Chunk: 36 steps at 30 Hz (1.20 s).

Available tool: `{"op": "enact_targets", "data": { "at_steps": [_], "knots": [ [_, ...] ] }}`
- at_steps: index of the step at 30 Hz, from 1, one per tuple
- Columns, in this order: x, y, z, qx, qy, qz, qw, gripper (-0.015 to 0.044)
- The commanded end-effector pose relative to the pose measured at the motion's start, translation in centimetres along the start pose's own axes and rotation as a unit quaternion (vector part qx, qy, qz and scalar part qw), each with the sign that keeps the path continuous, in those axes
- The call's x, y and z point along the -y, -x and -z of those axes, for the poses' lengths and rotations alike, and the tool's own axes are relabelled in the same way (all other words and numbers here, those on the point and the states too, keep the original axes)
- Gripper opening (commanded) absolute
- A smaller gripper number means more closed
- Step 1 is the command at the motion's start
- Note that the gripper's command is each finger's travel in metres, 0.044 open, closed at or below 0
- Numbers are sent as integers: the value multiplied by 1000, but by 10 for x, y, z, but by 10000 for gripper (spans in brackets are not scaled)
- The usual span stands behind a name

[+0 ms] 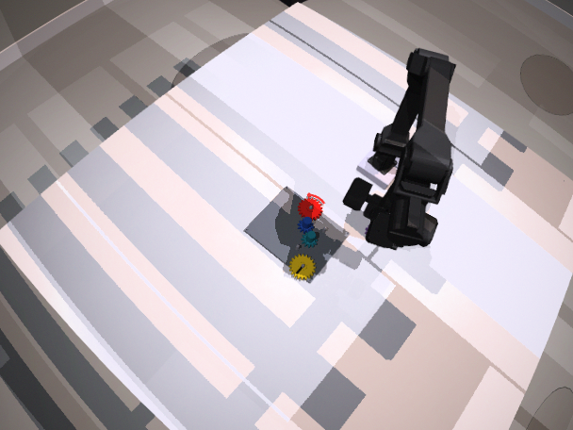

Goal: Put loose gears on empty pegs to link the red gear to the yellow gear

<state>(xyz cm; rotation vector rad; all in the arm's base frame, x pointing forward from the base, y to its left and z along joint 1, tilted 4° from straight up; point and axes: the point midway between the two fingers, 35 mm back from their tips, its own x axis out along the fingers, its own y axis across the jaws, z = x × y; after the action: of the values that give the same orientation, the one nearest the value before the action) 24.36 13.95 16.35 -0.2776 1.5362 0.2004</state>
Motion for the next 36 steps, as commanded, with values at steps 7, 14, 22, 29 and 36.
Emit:
{"op": "enact_targets", "data": {
  "at_steps": [7,14,22,29,36],
  "knots": [
    [17,-12,-16,-3,1,0,1000,0],
    [31,-20,-27,-2,2,-1,1000,0],
    [48,-28,-38,-2,4,1,1000,0],
    [64,-37,-47,-2,6,2,1000,0],
    [81,-45,-54,-2,7,4,1000,0]
  ]
}}
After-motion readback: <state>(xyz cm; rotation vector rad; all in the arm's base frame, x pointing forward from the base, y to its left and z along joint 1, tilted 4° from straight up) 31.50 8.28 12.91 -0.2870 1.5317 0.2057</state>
